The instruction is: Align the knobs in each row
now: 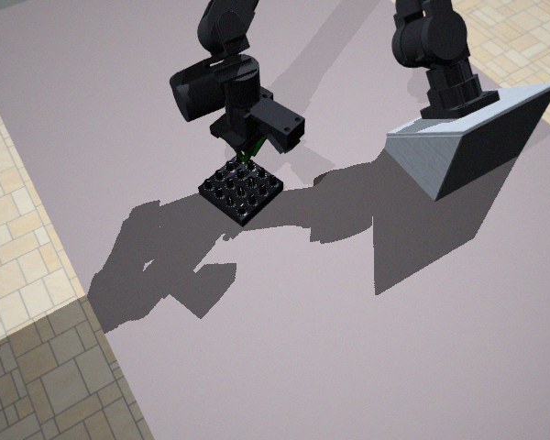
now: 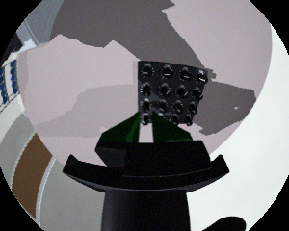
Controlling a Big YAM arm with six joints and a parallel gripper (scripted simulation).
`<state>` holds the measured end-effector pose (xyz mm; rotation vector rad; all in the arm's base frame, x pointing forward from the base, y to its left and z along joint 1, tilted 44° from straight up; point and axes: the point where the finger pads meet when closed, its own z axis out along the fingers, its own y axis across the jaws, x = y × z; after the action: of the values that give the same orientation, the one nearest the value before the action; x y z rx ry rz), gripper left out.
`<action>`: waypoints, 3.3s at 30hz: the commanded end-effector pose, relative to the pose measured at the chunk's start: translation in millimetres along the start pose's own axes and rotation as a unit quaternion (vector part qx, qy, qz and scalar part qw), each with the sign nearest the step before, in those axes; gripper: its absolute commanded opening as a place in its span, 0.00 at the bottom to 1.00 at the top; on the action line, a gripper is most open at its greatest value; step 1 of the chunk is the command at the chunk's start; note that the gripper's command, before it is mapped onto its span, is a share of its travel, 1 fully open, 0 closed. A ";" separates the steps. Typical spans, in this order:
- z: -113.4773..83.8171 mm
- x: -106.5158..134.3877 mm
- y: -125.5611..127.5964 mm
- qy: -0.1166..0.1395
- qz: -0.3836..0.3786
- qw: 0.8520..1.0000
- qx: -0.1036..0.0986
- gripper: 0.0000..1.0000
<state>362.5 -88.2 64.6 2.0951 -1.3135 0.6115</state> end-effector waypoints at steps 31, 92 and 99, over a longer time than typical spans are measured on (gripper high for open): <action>13.2 0.4 -8.0 0.002 -0.005 1.000 0.006 0.18; 14.4 1.6 -7.4 0.001 0.000 1.000 0.005 0.08; 14.4 1.6 -7.4 0.001 0.000 1.000 0.005 0.08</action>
<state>365.0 -98.1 55.9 2.0937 -1.3145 0.6159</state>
